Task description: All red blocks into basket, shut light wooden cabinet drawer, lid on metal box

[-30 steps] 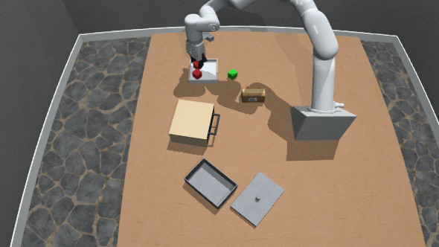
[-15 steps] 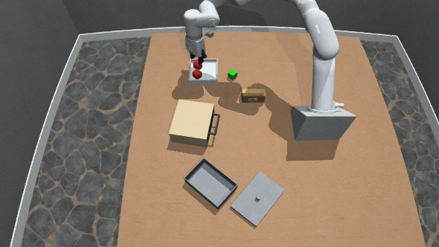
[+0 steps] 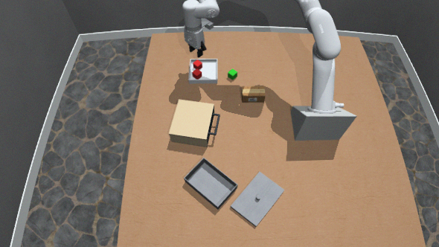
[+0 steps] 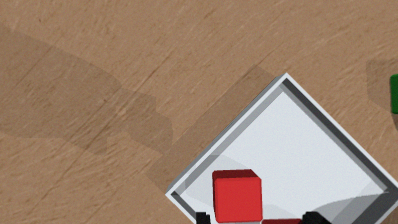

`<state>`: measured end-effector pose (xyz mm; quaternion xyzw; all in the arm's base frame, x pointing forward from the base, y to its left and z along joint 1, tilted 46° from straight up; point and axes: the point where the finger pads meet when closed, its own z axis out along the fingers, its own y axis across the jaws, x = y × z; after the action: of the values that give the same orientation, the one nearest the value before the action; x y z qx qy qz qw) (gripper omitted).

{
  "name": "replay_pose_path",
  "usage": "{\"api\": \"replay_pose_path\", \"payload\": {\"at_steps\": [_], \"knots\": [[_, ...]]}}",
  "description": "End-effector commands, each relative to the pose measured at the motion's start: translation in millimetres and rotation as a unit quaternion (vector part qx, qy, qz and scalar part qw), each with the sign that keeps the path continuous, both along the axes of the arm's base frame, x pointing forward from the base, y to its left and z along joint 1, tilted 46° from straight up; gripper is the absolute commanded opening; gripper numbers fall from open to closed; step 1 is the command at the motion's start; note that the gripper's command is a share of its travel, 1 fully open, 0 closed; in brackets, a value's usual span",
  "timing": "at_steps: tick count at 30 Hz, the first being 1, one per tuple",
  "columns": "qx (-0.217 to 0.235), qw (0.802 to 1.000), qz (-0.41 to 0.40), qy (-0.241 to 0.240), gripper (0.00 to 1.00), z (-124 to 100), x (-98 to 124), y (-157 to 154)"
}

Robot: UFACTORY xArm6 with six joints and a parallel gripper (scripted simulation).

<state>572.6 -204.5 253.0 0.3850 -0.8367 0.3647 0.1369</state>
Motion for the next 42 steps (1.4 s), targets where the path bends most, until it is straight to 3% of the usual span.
{"api": "replay_pose_path", "payload": {"at_steps": [1, 10, 31, 36, 42], "knots": [[0.000, 1.000, 0.001, -0.002, 0.56, 15.4, 0.0, 14.7], [0.000, 1.000, 0.001, -0.002, 0.56, 33.1, -1.4, 32.8], [0.000, 1.000, 0.004, 0.000, 0.56, 39.1, -1.5, 42.0], [0.005, 0.998, 0.048, 0.040, 0.56, 19.7, 5.7, 66.0], [0.013, 0.975, 0.167, 0.145, 0.56, -31.1, 14.7, 129.9]]}}
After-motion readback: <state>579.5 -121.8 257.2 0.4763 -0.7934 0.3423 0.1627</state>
